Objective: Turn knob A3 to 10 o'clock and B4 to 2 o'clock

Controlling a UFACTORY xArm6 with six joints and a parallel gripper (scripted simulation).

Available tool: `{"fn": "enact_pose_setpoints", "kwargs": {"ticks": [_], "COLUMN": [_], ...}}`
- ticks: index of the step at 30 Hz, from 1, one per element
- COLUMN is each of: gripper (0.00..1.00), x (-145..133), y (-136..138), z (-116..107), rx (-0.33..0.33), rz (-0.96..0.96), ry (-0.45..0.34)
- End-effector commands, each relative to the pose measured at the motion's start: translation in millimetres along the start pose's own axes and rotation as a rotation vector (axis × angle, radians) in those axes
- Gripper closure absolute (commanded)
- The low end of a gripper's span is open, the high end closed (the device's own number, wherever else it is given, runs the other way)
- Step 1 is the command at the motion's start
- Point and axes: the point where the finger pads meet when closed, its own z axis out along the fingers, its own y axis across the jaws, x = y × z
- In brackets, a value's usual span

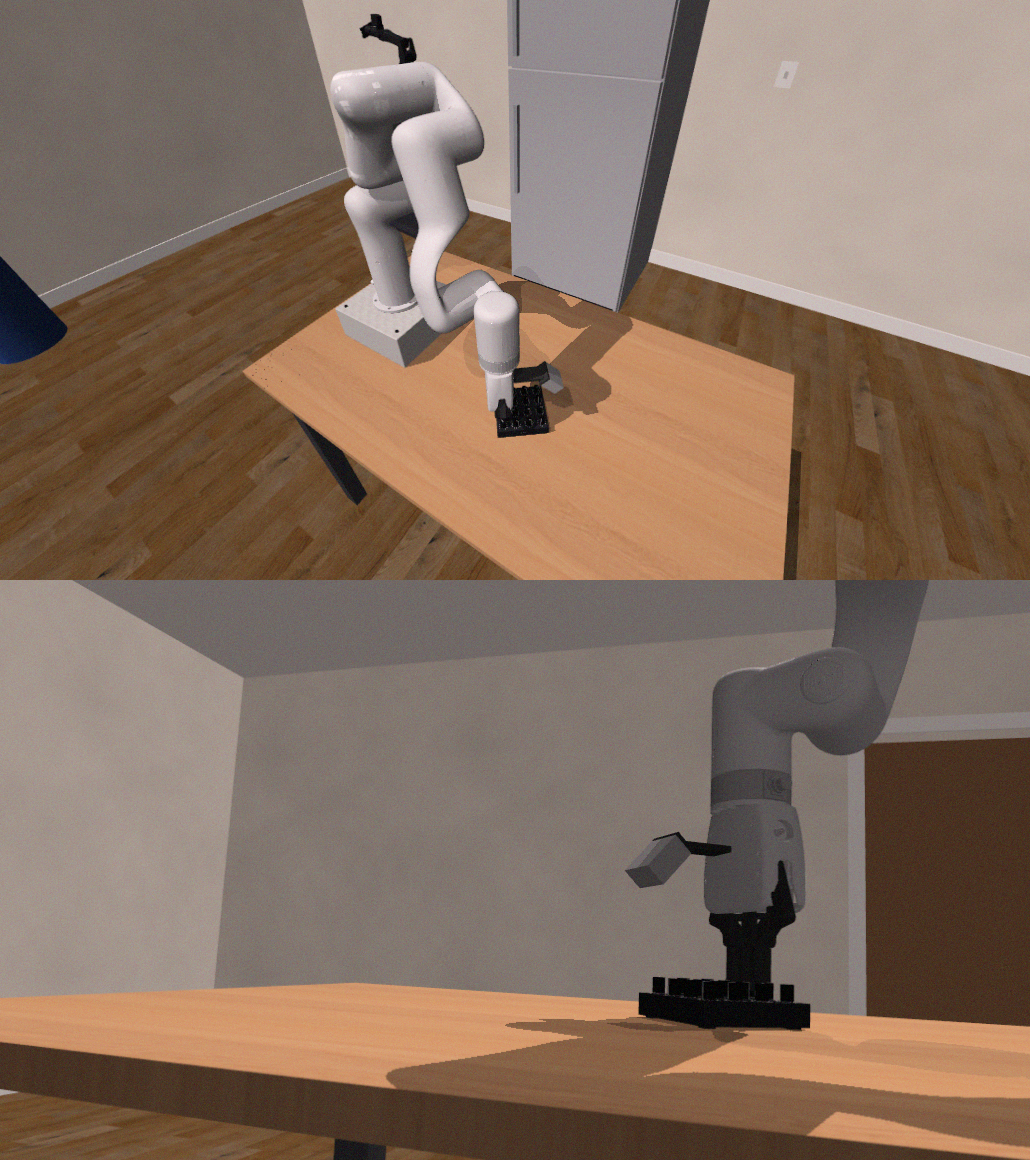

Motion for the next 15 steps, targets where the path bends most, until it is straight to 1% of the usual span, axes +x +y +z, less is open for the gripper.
{"fn": "enact_pose_setpoints", "kwargs": {"ticks": [1,15], "gripper": [0.92,0.92], "x": [0.9,0.9], "y": [1.2,1.2], "z": [-1.1,-1.1], "rx": [-0.004,-0.004], "rz": [0.021,0.037], "ry": [0.001,0.001]}}
